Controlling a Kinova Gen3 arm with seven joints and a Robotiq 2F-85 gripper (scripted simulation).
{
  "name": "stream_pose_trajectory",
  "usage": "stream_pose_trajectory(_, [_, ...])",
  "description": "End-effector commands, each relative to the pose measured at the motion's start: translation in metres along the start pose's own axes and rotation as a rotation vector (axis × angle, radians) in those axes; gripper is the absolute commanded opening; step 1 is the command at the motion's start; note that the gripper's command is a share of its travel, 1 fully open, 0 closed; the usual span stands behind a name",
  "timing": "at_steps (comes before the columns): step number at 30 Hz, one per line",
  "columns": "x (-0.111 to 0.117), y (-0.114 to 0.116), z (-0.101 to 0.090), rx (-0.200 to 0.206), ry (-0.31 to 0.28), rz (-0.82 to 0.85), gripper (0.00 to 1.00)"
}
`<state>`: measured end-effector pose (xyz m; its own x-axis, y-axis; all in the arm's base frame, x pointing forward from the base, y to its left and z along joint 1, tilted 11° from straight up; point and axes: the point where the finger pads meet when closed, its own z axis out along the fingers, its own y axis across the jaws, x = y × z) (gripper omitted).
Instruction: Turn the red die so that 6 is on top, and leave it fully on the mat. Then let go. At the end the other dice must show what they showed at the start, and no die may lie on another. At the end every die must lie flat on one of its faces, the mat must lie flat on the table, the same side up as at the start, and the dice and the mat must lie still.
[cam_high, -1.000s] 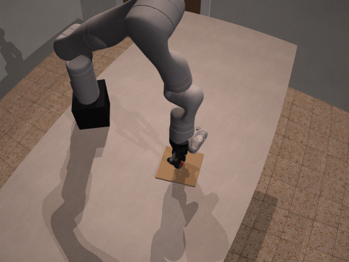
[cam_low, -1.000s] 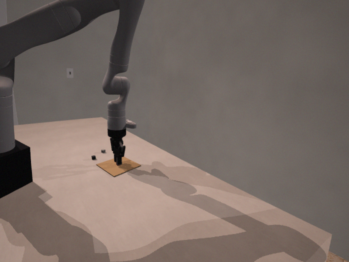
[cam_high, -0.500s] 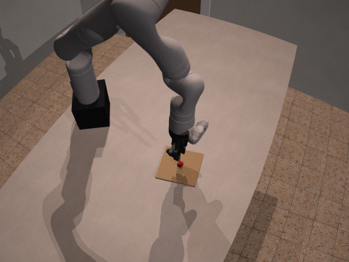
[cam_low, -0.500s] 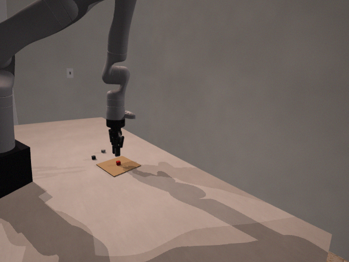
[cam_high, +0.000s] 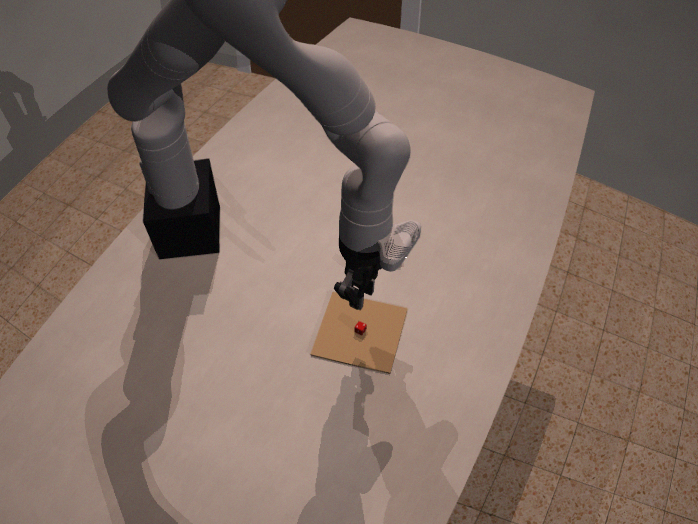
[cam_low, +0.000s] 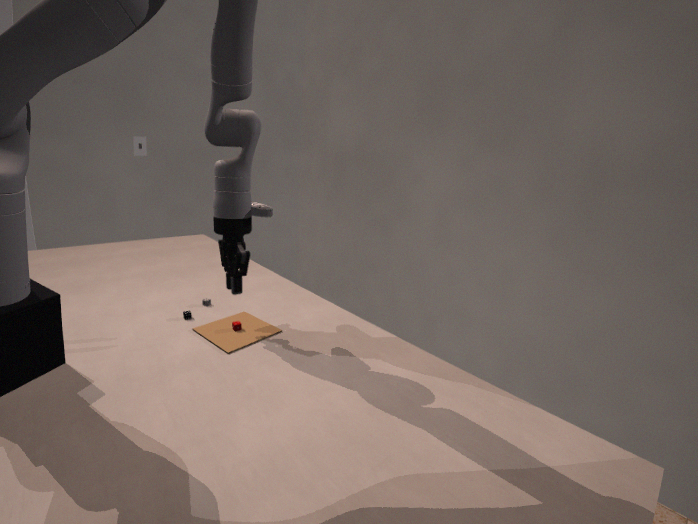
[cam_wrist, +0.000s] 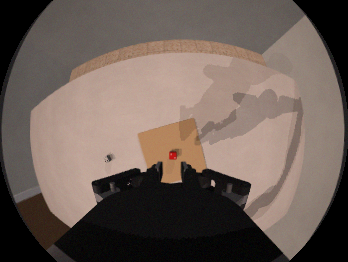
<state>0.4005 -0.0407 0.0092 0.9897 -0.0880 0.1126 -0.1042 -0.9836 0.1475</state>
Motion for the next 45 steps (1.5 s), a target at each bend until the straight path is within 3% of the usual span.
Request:
stream_pose_trajectory(1, [0.0027, 0.0016, -0.0037, -0.001, 0.008, 0.004, 0.31])
stream_pose_trajectory(3, [0.0027, 0.0016, -0.0039, -0.001, 0.008, 0.004, 0.31])
stream_pose_trajectory(4, [0.0027, 0.0016, -0.0039, -0.001, 0.008, 0.004, 1.00])
stream_pose_trajectory(32, [0.0025, 0.0016, -0.0037, -0.001, 0.007, -0.009, 1.00])
stream_pose_trajectory(45, [0.0006, 0.0018, -0.0006, -0.003, 0.002, -0.218, 1.00])
